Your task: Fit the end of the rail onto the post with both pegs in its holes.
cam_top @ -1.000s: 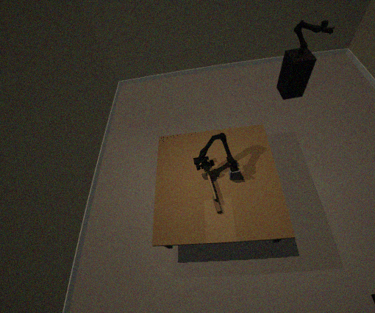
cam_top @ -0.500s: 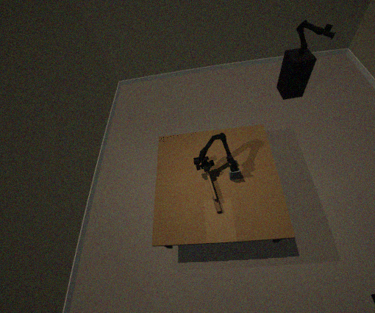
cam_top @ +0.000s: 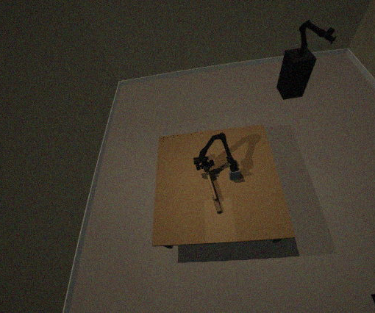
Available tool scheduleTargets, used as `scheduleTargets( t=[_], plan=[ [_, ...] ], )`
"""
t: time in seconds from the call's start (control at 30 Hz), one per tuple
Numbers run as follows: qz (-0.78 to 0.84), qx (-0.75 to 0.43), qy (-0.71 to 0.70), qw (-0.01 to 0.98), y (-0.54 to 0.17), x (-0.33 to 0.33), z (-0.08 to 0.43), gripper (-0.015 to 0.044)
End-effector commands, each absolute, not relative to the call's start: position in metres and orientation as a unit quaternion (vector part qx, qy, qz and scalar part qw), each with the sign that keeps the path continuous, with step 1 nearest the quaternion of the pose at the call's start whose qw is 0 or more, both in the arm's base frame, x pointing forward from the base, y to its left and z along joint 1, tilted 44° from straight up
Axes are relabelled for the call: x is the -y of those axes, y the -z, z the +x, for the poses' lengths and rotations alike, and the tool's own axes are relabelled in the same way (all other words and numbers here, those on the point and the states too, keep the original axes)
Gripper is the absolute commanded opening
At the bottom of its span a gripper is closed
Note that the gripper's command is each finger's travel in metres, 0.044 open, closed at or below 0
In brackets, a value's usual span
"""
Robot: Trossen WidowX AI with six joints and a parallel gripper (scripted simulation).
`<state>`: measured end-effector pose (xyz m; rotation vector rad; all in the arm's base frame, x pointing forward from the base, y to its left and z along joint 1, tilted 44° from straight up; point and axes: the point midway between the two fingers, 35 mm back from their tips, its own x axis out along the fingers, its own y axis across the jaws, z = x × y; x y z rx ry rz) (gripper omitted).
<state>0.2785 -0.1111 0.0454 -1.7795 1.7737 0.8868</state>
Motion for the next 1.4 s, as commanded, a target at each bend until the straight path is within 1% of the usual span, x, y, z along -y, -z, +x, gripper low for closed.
scheduleTargets(
  t=[0.0, 1.37],
  plan=[
    [-0.651, -0.645, -0.322, 0.236, -0.0494, 0.1123, 0.2798, 0.0],
    [-0.651, -0.645, -0.322, 0.237, -0.0519, 0.1078, 0.2801, 0.0]
  ],
)
